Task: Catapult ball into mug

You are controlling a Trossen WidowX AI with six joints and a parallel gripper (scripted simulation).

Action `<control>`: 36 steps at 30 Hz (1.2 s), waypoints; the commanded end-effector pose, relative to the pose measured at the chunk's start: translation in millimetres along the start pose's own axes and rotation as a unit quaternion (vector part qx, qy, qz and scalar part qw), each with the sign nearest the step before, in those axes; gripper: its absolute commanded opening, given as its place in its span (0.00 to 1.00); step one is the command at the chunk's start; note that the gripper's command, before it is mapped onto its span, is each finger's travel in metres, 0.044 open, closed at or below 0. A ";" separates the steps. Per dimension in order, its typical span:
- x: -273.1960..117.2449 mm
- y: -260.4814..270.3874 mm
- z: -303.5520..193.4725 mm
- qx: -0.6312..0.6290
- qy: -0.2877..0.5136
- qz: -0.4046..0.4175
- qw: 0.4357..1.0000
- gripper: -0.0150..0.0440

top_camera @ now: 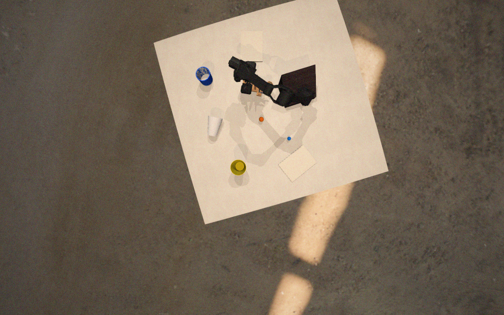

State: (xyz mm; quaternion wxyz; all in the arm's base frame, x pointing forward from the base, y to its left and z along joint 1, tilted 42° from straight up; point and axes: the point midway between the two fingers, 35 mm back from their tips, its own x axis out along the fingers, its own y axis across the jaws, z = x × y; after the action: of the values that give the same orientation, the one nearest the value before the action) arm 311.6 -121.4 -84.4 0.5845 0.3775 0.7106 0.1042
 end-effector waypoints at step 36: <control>38.7 -0.8 -0.3 -0.001 0.003 -0.001 1.000 0.57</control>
State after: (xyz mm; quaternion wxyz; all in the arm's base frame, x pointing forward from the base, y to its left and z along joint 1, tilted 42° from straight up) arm 309.8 -95.5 -114.4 0.5824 0.3751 0.7135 0.1053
